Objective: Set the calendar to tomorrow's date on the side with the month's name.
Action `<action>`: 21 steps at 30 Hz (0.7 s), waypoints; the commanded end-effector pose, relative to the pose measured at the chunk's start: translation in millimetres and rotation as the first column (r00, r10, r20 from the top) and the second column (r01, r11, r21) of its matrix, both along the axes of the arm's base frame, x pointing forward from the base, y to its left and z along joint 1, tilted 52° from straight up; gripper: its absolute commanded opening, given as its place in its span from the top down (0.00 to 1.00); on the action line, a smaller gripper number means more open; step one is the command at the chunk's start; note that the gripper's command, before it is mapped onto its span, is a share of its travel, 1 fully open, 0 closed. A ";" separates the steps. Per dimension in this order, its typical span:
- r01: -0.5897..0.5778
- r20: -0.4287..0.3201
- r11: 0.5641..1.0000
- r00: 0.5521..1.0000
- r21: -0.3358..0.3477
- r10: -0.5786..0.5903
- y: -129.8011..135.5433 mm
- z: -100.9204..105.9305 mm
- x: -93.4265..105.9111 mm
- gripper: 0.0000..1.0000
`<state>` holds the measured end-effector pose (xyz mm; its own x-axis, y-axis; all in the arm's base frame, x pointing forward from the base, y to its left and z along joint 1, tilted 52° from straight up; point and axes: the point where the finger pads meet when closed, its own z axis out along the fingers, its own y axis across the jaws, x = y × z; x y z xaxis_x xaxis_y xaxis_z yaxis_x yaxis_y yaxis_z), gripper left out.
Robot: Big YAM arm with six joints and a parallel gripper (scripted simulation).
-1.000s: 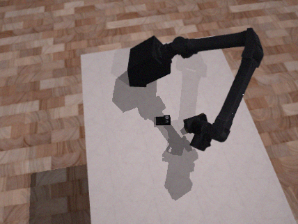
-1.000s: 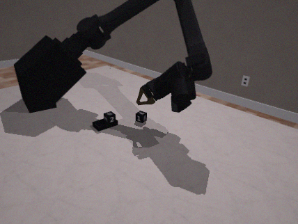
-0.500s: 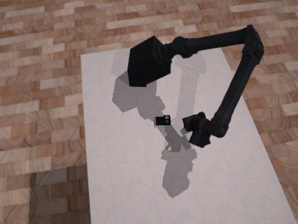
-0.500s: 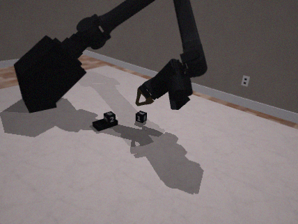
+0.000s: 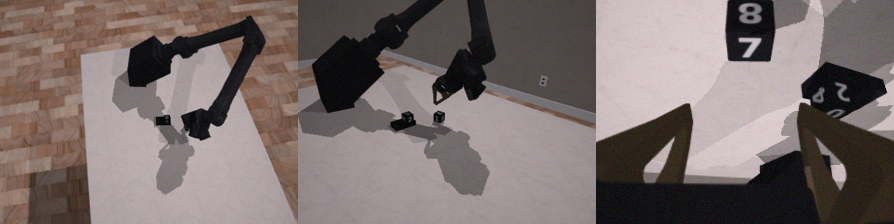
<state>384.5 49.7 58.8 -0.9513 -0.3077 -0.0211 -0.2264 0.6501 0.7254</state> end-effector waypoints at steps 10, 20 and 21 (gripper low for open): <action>0.199 0.155 0.979 0.966 0.050 -0.205 -15.6 10.3 2.0 0.34; 0.296 0.241 0.950 0.919 0.099 -0.312 -15.5 8.0 2.1 0.34; 0.312 0.257 0.944 0.908 0.111 -0.331 -15.5 8.2 1.8 0.34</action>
<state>379.4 50.9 56.3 -0.9625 -0.0759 -0.2605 -0.2456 0.6517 0.7176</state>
